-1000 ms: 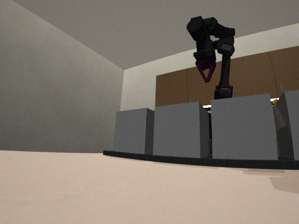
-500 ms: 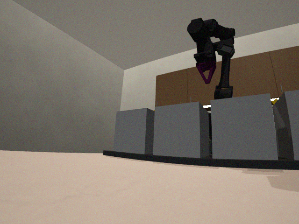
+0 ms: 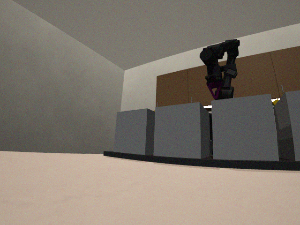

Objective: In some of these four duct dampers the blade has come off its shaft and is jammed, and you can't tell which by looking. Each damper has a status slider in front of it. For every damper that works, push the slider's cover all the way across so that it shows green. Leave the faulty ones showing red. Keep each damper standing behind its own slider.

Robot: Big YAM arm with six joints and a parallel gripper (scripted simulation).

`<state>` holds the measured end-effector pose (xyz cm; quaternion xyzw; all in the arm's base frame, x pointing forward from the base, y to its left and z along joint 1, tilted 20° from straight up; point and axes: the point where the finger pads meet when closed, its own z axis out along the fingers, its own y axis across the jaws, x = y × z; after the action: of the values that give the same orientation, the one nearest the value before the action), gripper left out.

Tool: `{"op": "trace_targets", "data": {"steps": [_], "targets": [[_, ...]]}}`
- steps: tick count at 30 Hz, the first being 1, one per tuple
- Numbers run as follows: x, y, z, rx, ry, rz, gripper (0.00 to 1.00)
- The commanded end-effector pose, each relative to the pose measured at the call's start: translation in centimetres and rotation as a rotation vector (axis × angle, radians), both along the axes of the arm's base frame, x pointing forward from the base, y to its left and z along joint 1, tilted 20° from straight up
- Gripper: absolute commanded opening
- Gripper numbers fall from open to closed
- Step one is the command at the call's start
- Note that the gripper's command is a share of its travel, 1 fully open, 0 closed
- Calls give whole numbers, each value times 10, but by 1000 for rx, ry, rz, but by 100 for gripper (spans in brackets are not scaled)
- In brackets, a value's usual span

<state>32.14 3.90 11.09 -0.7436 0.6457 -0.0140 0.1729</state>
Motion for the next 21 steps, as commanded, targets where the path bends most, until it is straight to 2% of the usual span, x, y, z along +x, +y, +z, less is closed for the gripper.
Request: {"op": "trace_targets", "data": {"steps": [1, 3, 6, 7, 8, 10, 11, 15, 21], "targets": [[-38, -8, -3, -2, -17, 8, 0], [-58, -10, -9, -2, -16, 8, 0], [-68, -11, -13, -2, -16, 8, 0], [-68, -11, -13, -2, -16, 8, 0], [-49, -12, 7, -5, -65, 10, 0], [-45, -8, 3, -5, -64, 24, 0], [-57, -7, -11, -5, -32, 25, 0], [-63, -6, -17, -3, -24, 25, 0], [-61, -3, -29, -1, -8, 10, 0]]}}
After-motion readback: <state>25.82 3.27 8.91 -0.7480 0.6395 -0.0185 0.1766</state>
